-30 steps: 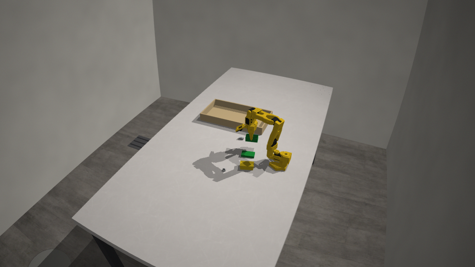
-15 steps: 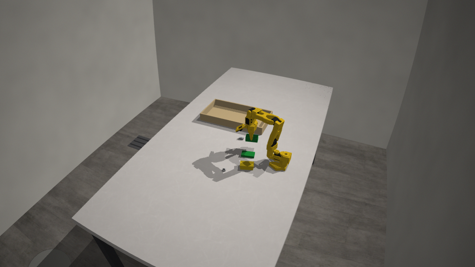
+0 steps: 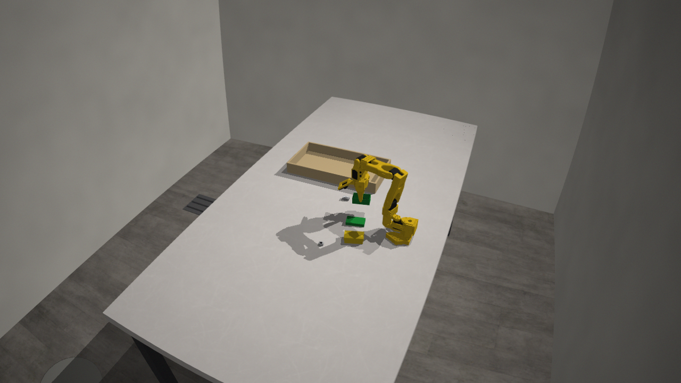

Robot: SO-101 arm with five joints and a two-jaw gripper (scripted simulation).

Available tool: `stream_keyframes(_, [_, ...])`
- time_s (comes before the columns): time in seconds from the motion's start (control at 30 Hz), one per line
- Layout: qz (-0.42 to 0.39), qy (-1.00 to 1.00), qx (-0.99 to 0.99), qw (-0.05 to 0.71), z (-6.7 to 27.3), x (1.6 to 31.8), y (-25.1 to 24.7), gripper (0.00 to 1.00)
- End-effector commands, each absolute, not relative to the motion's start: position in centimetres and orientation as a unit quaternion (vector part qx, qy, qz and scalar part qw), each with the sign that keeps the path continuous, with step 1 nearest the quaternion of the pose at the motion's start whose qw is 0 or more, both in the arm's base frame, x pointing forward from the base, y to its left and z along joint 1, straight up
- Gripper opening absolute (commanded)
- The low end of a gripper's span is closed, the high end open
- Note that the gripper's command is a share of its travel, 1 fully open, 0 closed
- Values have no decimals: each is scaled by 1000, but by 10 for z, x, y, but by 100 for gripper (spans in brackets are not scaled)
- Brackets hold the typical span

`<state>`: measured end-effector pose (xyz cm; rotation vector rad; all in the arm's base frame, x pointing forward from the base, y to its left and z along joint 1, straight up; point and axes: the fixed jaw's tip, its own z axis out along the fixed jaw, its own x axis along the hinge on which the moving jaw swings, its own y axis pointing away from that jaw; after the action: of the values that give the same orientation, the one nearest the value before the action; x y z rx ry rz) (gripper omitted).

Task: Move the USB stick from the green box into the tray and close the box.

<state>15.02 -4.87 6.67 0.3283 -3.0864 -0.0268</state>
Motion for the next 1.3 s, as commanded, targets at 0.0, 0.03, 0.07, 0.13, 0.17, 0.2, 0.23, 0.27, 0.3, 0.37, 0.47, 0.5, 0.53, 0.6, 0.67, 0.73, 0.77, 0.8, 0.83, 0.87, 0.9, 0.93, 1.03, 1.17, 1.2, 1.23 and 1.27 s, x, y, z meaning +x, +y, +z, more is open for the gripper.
stream_keyframes(0.0, [0,-994,105,0,70,153,-51,20])
stream_keyframes(0.03, [0,-994,105,0,70,153,-51,20])
stream_keyframes(0.07, [0,-994,105,0,70,153,-51,20])
stream_keyframes(0.13, [0,-994,105,0,70,153,-51,20])
stream_keyframes(0.17, [0,-994,105,0,70,153,-51,20])
stream_keyframes(0.2, [0,-994,105,0,70,153,-51,20])
stream_keyframes(0.23, [0,-994,105,0,70,153,-51,20])
stream_keyframes(0.27, [0,-994,105,0,70,153,-51,20])
stream_keyframes(0.3, [0,-994,105,0,70,153,-51,20])
stream_keyframes(0.37, [0,-994,105,0,70,153,-51,20])
stream_keyframes(0.47, [0,-994,105,0,70,153,-51,20])
stream_keyframes(0.5, [0,-994,105,0,70,153,-51,20])
stream_keyframes(0.53, [0,-994,105,0,70,153,-51,20])
stream_keyframes(0.6, [0,-994,105,0,70,153,-51,20])
stream_keyframes(0.67, [0,-994,105,0,70,153,-51,20])
stream_keyframes(0.73, [0,-994,105,0,70,153,-51,20])
stream_keyframes(0.77, [0,-994,105,0,70,153,-51,20])
stream_keyframes(0.8, [0,-994,105,0,70,153,-51,20])
stream_keyframes(0.83, [0,-994,105,0,70,153,-51,20])
stream_keyframes(0.87, [0,-995,104,0,70,153,-51,20])
stream_keyframes(0.9, [0,-995,100,0,70,153,-52,20])
stream_keyframes(0.93, [0,-996,94,0,70,153,-53,20])
stream_keyframes(1.03, [0,-999,55,0,70,154,-59,20])
stream_keyframes(1.17, [0,-999,-48,0,71,155,-77,20])
stream_keyframes(1.2, [0,-997,-80,0,71,155,-83,20])
stream_keyframes(1.23, [0,-993,-115,0,71,154,-89,20])
stream_keyframes(1.27, [0,-989,-150,0,71,153,-95,20])
